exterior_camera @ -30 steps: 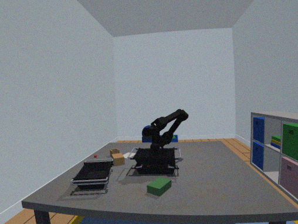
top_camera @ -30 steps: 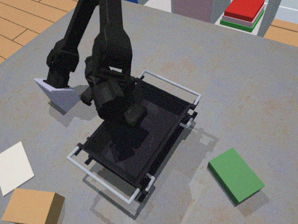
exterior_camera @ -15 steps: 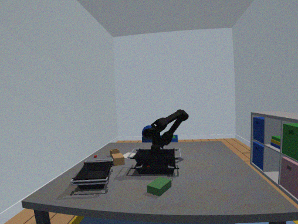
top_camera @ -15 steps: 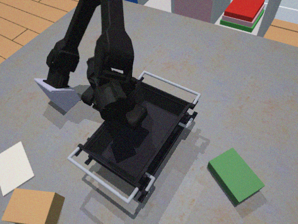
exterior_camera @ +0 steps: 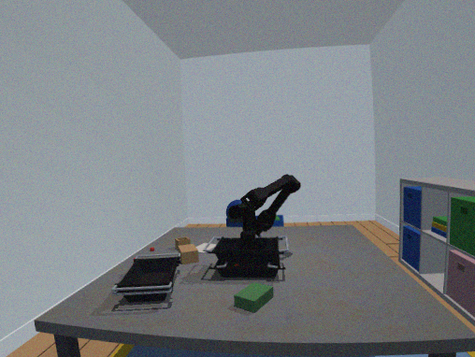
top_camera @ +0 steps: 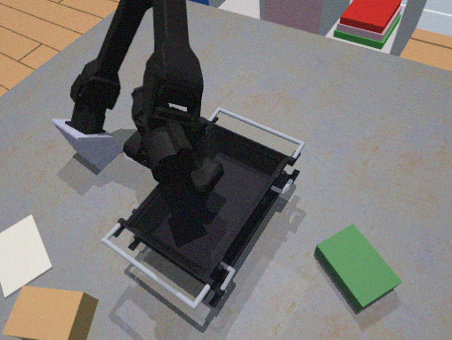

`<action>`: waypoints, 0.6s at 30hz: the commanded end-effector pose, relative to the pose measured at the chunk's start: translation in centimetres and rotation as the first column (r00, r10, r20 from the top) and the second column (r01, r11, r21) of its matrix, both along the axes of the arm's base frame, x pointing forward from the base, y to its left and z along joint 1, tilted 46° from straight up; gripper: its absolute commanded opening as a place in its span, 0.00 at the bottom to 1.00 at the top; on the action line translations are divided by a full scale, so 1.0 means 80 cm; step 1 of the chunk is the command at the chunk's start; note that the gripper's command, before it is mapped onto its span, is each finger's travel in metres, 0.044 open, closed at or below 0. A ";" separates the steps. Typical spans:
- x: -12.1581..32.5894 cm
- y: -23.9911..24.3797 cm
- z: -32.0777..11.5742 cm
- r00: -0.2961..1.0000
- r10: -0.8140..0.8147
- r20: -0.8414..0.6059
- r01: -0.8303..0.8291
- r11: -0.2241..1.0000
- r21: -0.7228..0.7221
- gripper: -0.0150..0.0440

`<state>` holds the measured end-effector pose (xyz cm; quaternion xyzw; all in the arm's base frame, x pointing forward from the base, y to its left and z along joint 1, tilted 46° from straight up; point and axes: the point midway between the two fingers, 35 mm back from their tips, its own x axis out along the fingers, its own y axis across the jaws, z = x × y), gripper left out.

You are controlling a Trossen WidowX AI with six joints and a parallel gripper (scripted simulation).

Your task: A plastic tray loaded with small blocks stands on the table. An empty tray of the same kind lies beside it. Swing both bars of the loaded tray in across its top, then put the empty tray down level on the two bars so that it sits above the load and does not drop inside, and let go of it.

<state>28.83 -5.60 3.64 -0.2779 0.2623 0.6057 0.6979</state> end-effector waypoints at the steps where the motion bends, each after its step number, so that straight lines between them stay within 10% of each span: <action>1: 0.000 0.000 0.000 1.000 0.000 0.000 0.000 1.000 0.000 1.00; 18: -0.007 -0.071 0.066 0.999 -0.032 -0.019 0.032 0.999 -0.001 1.00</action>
